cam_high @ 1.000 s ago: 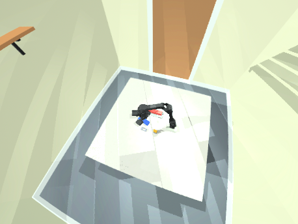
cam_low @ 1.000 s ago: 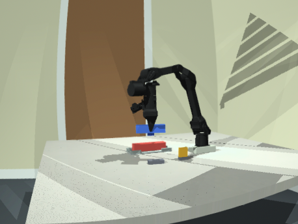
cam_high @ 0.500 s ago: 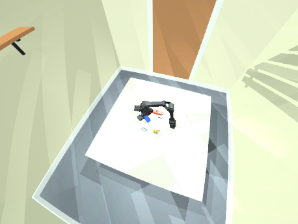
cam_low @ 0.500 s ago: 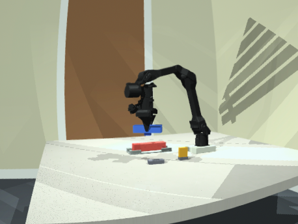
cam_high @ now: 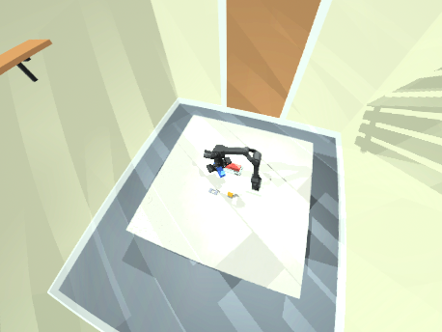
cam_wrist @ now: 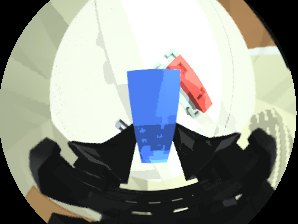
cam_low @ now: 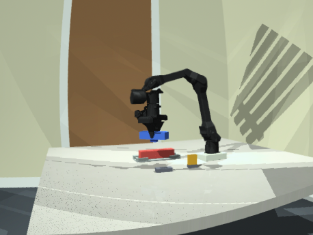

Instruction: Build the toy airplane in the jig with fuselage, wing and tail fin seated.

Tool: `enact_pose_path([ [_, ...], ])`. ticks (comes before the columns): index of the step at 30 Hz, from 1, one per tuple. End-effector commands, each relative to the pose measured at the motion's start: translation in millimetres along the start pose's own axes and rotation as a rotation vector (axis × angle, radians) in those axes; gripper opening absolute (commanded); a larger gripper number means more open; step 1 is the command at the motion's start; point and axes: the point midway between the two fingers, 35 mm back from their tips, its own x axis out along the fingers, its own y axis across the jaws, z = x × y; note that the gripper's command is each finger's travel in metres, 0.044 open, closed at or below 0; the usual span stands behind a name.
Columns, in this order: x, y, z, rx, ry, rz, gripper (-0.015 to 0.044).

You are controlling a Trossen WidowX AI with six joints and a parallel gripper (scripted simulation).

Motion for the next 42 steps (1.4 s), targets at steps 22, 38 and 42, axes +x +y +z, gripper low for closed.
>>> enact_pose_path([
  [22,12,-75,27,0.404,-0.013,-0.002,0.0],
  [38,22,-125,33,0.678,-0.019,-0.007,0.0],
  [42,24,-137,33,0.747,-0.021,-0.008,0.0],
])
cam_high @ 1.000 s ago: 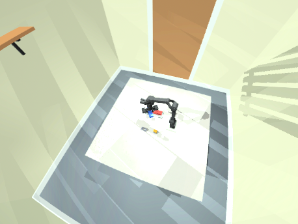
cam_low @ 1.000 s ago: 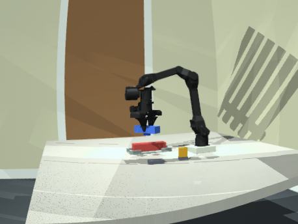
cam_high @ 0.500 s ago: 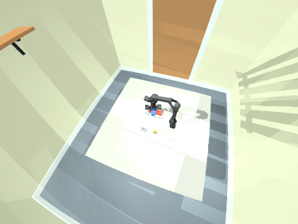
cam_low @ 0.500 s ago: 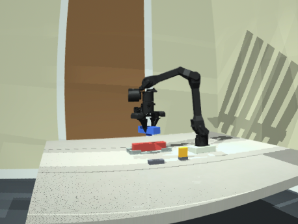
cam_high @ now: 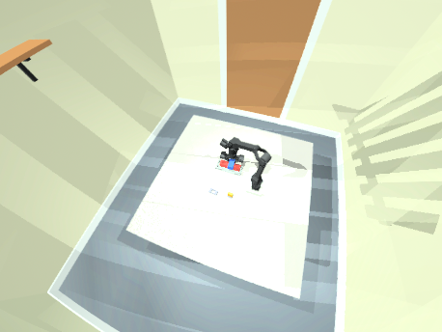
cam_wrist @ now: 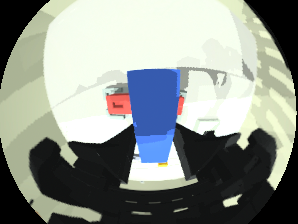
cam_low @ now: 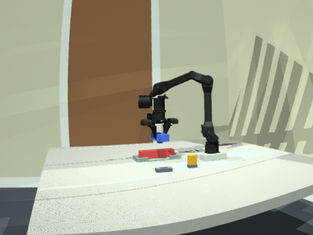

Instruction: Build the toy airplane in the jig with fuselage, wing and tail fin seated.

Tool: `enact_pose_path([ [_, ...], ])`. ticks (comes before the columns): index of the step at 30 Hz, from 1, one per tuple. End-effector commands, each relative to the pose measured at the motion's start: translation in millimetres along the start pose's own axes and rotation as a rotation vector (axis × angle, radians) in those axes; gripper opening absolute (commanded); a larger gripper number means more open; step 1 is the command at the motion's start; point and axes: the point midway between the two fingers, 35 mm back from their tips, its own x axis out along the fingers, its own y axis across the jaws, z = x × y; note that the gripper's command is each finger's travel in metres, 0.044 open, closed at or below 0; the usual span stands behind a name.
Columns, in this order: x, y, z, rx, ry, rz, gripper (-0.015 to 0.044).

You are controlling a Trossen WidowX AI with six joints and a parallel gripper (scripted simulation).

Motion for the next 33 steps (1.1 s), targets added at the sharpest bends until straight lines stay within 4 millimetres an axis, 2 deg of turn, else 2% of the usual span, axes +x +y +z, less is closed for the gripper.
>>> enact_pose_path([
  [1,1,-8,7,0.059,-0.008,0.004,0.0],
  [3,1,-10,8,0.07,-0.008,0.004,0.0],
  [10,1,-10,8,0.07,-0.008,0.004,0.0184],
  [11,1,-10,8,0.07,-0.008,0.004,0.0195],
  [26,2,-10,8,0.07,-0.008,0.004,0.0195],
  [33,12,-9,8,0.07,-0.008,0.004,0.0195],
])
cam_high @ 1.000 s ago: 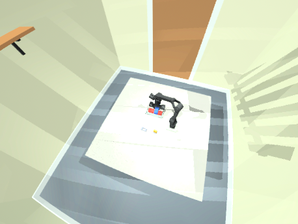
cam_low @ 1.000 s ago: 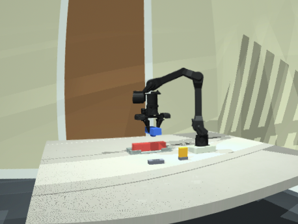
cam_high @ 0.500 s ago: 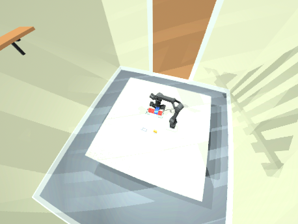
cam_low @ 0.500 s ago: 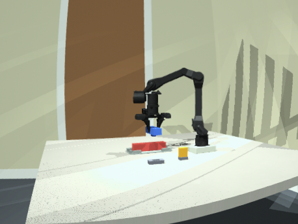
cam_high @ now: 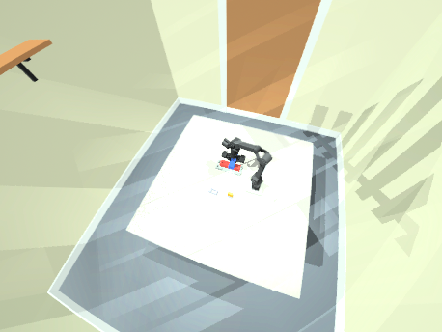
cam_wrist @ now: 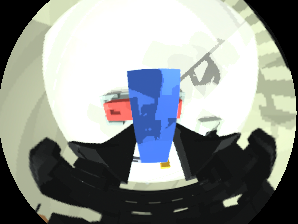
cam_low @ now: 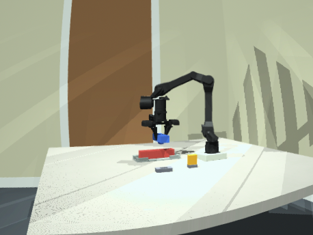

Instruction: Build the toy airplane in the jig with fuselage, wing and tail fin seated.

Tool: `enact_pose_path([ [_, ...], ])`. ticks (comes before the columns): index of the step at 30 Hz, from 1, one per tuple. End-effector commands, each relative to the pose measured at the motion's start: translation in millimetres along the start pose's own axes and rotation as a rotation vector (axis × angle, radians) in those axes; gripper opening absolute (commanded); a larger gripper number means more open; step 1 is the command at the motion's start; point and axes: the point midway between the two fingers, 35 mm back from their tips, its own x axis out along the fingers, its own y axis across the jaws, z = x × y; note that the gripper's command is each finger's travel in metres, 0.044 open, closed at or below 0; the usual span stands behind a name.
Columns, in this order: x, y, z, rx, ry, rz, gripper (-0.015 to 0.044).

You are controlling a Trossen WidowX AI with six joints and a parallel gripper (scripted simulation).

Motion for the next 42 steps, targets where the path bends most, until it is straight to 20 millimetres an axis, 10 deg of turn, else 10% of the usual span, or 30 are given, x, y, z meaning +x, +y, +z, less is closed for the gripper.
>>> enact_pose_path([
  [1,7,-1,0,0.001,0.0,-0.007,0.0195],
  [23,35,-2,0,0.001,0.0,-0.007,0.0195],
  [33,33,-1,0,0.004,0.001,-0.003,0.0031],
  [42,33,-1,0,0.004,0.001,-0.003,0.0267],
])
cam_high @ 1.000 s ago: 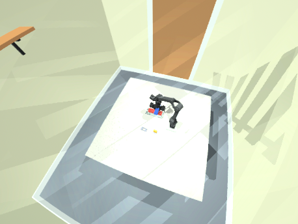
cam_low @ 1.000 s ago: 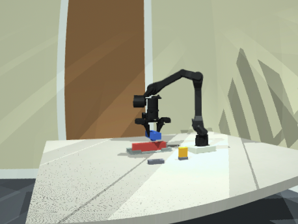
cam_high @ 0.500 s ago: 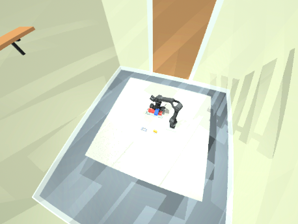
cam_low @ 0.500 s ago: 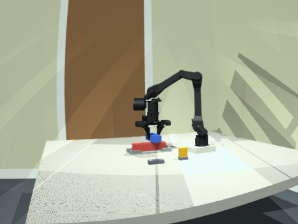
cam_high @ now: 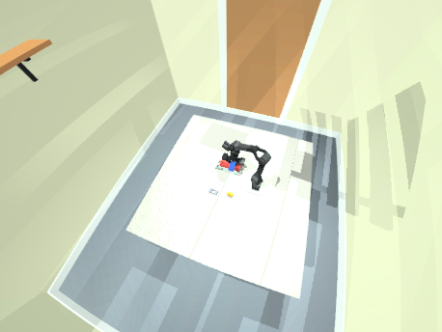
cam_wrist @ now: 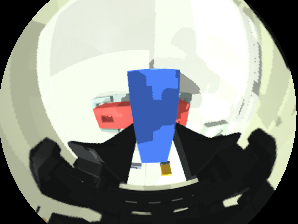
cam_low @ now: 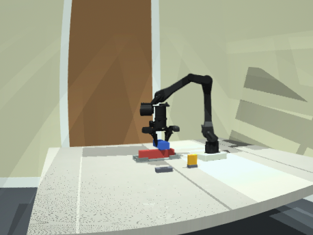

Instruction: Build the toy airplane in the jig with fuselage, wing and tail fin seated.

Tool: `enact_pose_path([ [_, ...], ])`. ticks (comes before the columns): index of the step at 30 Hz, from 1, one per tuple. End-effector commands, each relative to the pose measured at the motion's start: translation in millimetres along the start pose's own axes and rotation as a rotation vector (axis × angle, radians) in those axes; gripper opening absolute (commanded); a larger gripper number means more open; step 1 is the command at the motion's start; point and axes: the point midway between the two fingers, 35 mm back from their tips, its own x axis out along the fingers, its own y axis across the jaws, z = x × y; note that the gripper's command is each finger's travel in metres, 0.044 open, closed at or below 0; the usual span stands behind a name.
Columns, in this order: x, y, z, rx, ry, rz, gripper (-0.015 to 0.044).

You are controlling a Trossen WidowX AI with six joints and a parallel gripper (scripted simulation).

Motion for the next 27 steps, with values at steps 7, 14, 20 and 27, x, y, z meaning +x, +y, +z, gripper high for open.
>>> enact_pose_path([
  [7,0,0,0,0.0,-0.001,0.001,0.044],
  [14,-10,2,1,0.0,-0.001,0.001,0.044],
  [20,-83,1,0,-0.003,-0.001,-0.002,0.044],
  [27,-86,4,1,-0.067,-0.001,-0.002,0.044],
])
